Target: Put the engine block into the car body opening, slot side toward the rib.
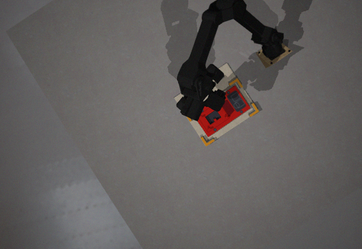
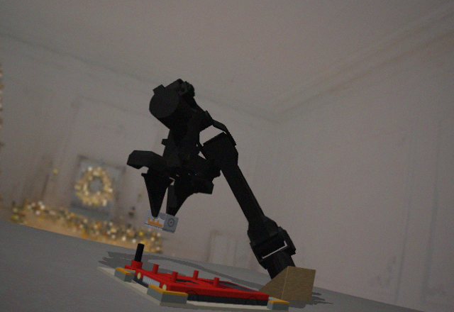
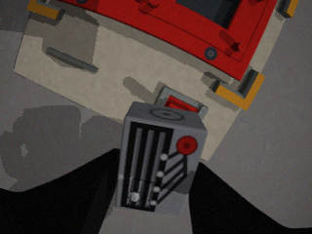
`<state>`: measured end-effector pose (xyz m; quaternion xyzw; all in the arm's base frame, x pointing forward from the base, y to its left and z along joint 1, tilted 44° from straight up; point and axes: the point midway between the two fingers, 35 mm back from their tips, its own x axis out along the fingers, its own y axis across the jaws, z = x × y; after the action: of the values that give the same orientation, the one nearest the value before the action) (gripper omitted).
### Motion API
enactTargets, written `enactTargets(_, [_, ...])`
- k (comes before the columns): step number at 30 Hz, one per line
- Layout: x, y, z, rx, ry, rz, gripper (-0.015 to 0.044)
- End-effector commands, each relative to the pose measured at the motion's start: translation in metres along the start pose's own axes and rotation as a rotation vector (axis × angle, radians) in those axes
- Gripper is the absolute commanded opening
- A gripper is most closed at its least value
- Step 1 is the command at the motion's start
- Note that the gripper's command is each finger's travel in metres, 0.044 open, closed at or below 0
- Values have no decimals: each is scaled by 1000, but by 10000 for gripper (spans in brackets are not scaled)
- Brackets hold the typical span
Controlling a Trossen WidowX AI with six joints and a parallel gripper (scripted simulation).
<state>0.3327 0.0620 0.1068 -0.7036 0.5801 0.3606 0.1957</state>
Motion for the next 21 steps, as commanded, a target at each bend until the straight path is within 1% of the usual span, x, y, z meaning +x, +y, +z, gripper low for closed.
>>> enactTargets(1, [3, -3, 10, 112, -2, 3, 0])
enactTargets(21, [19, -16, 46, 758, 2, 15, 0])
